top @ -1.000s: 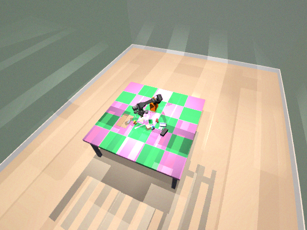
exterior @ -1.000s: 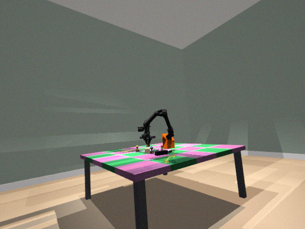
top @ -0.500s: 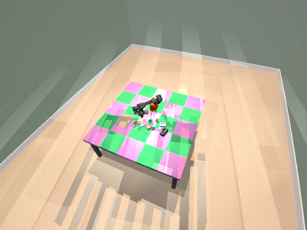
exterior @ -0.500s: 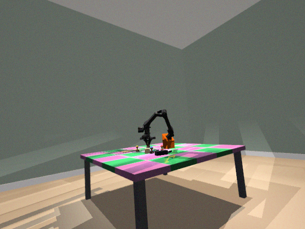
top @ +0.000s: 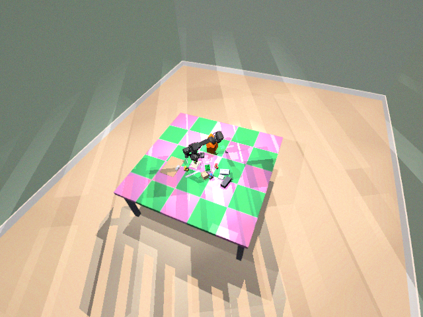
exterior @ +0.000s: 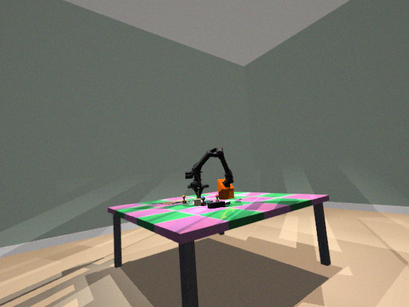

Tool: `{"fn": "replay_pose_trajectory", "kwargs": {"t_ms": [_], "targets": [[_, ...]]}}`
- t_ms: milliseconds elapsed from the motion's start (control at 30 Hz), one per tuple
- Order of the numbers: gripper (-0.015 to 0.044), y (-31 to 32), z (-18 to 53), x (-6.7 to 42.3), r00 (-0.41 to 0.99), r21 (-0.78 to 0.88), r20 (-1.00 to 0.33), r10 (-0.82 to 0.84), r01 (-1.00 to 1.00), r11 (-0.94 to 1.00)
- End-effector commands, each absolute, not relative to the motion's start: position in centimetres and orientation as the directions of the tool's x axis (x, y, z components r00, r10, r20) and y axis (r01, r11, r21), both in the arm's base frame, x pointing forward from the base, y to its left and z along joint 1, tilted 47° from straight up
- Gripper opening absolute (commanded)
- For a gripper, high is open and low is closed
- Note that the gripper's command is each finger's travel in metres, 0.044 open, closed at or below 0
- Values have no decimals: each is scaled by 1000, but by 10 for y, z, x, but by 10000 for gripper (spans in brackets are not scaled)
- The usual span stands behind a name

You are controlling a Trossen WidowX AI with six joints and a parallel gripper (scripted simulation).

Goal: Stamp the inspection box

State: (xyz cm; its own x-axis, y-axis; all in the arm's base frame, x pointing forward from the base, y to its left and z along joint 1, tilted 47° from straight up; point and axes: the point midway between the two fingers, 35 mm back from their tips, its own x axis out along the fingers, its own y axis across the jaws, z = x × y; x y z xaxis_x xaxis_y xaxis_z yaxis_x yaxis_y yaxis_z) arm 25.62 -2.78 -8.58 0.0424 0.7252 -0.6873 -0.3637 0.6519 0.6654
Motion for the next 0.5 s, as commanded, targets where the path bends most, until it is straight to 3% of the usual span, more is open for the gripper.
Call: {"fn": "replay_pose_trajectory", "kwargs": {"t_ms": [0, 467], "targets": [[0, -26, -87, 255, 44, 669, -684, 728, -358, 651], [0, -18, -93, 255, 45, 670, -683, 729, -359, 649]]}}
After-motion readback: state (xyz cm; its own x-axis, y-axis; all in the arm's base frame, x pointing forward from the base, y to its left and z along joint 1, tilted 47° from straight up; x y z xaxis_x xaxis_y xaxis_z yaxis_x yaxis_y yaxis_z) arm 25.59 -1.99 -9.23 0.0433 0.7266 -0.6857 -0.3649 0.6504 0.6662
